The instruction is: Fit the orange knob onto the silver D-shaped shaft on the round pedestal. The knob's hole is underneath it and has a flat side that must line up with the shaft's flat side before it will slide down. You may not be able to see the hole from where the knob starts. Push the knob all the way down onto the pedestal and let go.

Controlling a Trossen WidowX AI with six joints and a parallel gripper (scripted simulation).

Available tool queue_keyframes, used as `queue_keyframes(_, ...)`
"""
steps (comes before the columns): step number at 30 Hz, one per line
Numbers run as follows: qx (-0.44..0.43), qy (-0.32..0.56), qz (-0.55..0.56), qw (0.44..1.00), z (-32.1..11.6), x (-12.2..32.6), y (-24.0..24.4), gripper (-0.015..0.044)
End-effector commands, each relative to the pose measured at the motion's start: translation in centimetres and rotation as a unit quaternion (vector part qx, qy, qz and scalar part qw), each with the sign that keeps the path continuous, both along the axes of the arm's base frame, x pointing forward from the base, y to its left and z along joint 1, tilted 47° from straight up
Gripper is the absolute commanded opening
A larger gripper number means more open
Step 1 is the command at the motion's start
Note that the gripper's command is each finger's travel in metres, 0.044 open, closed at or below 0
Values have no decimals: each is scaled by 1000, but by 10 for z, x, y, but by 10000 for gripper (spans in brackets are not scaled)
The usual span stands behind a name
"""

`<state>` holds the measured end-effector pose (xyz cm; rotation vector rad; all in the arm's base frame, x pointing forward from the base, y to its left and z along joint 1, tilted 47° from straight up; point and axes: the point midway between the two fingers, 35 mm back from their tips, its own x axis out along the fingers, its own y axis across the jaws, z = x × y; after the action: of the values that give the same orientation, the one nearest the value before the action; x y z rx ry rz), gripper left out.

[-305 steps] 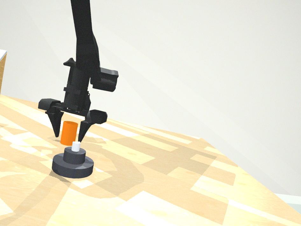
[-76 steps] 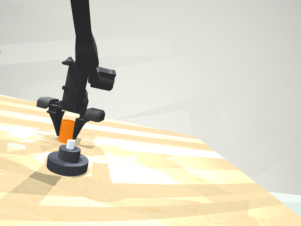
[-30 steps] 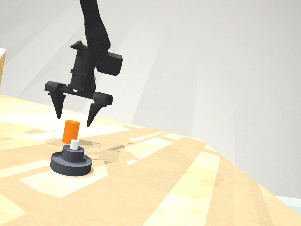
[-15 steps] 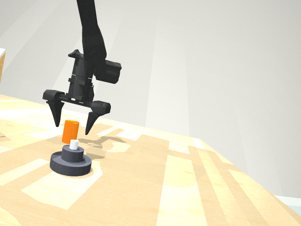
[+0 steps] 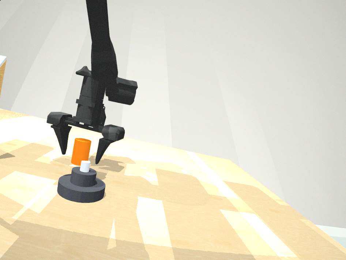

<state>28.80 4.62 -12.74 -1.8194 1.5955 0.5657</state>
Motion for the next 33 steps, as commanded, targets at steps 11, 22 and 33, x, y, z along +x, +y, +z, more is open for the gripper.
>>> queue_keyframes(11,-3,1,4,1000,-1,0,-2,164)
queue_keyframes(22,-1,1,4,1000,6,1,9,0)
queue_keyframes(33,2,2,5,1000,26,-1,34,0)
